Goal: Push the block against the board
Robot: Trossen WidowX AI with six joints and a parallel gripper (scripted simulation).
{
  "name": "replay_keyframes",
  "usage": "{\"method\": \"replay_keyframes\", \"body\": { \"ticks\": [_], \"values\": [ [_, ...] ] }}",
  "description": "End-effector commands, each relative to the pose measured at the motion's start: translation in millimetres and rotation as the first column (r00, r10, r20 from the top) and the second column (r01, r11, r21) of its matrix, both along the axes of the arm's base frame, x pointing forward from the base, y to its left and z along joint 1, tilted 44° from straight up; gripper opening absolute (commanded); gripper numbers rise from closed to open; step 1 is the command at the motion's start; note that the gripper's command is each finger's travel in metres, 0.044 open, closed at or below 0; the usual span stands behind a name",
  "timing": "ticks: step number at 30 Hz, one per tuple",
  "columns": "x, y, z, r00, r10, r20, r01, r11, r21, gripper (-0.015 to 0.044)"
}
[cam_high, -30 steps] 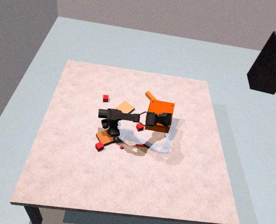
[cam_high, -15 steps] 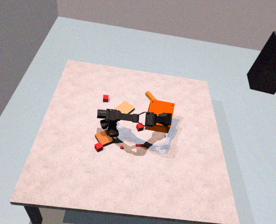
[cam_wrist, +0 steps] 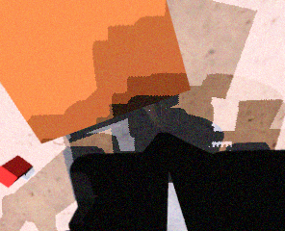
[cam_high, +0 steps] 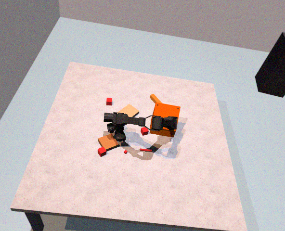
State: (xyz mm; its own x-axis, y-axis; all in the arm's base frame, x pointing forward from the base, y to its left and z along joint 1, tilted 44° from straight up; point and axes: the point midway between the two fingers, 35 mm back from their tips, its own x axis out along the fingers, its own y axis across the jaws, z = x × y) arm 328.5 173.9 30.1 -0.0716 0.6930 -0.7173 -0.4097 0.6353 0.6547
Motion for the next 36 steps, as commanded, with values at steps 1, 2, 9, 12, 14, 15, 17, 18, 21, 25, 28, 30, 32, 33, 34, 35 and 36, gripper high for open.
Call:
{"method": "replay_keyframes", "body": {
  "ticks": [1,2,9,12,14,15,17,18,21,25,28,30,32,33,34,35,36],
  "values": [
    [-5.0,-2.7,1.0,1.0,0.002,0.012,-0.002,1.0,0.003,0.0],
    [-6.4,-3.2,0.6,1.0,0.002,0.012,-0.002,1.0,0.003,0.0],
    [-16.8,-6.8,-2.8,1.0,0.001,0.011,-0.002,1.0,0.003,0.0],
    [-15.7,-8.0,-3.0,1.0,0.0,-0.001,0.0,1.0,-0.001,0.0],
    [-13.2,-26.0,14.7,1.0,0.001,0.005,-0.001,1.0,-0.001,0.0],
    [-12.7,-37.1,26.2,1.0,0.001,0.009,-0.001,1.0,0.0,0.0],
    [-12.9,-45.9,35.6,1.0,0.002,0.011,-0.002,1.0,0.001,0.0],
    [-12.9,-45.9,35.6,1.0,0.002,0.011,-0.002,1.0,0.001,0.0],
    [-12.9,-45.9,35.6,1.0,0.002,0.011,-0.002,1.0,0.001,0.0],
    [-12.8,-42.5,38.8,0.999,-0.035,-0.024,0.035,0.999,-0.004,0.0],
    [-12.7,-35.6,45.3,0.989,-0.109,-0.094,0.108,0.994,-0.017,0.0],
    [-12.8,-31.0,49.7,0.977,-0.159,-0.14,0.156,0.987,-0.029,0.0],
    [-13.1,-26.3,54.2,0.96,-0.208,-0.186,0.203,0.978,-0.043,0.0],
    [-13.3,-23.8,56.6,0.951,-0.23,-0.206,0.225,0.973,-0.049,0.0],
    [-13.6,-21.2,58.9,0.941,-0.253,-0.225,0.246,0.968,-0.057,0.0],
    [-13.9,-18.8,61.2,0.93,-0.275,-0.245,0.267,0.961,-0.064,0.0],
    [-14.2,-16.3,63.6,0.918,-0.297,-0.265,0.288,0.955,-0.072,0.0]
  ]
}}
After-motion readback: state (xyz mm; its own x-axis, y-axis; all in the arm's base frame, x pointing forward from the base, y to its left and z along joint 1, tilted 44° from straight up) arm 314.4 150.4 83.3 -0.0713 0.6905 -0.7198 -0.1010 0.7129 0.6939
